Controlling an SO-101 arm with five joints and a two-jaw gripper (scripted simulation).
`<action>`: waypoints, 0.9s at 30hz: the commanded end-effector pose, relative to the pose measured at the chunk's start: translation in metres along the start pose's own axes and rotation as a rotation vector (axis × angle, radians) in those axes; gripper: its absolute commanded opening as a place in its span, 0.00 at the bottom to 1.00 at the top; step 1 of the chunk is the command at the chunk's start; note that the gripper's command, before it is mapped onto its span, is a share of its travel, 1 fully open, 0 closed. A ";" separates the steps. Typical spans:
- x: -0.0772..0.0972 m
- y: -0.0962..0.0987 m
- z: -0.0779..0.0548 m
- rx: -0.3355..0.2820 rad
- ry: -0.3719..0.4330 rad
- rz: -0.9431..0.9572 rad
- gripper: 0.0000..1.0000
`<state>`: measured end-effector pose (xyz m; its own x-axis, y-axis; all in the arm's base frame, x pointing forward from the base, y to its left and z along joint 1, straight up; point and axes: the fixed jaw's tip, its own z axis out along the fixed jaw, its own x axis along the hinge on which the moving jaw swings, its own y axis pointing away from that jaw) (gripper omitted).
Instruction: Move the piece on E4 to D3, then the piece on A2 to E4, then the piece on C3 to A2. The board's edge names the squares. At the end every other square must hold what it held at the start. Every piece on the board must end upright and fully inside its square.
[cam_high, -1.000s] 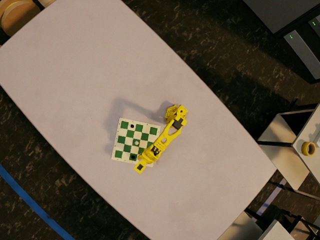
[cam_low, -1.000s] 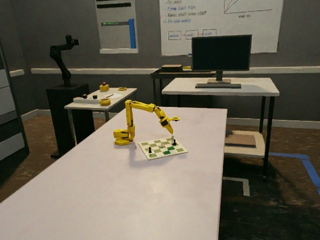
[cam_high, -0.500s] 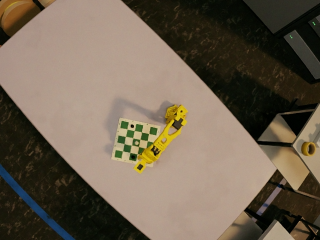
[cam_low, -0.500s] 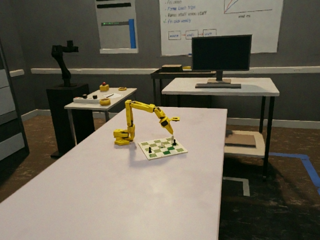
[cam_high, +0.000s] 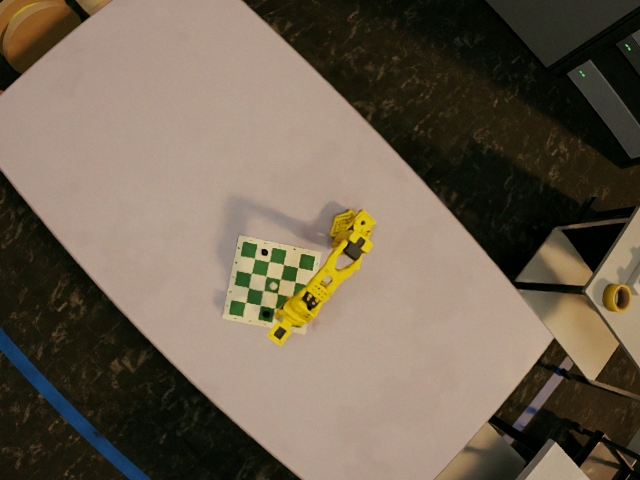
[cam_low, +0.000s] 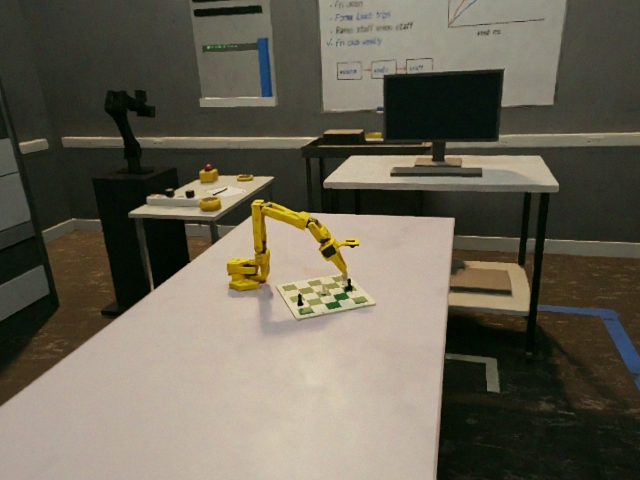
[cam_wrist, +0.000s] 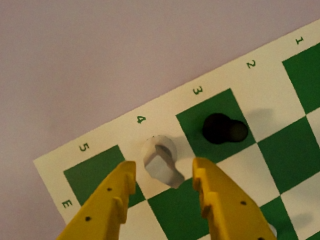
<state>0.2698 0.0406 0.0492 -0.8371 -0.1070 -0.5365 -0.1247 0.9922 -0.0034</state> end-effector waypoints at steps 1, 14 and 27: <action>0.007 0.003 0.007 -0.007 0.014 0.001 0.13; 0.012 0.003 0.017 -0.007 0.014 0.001 0.13; 0.017 0.003 0.020 -0.007 0.015 0.002 0.13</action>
<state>0.2709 0.0407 0.0315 -0.8336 -0.1066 -0.5420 -0.1247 0.9922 -0.0034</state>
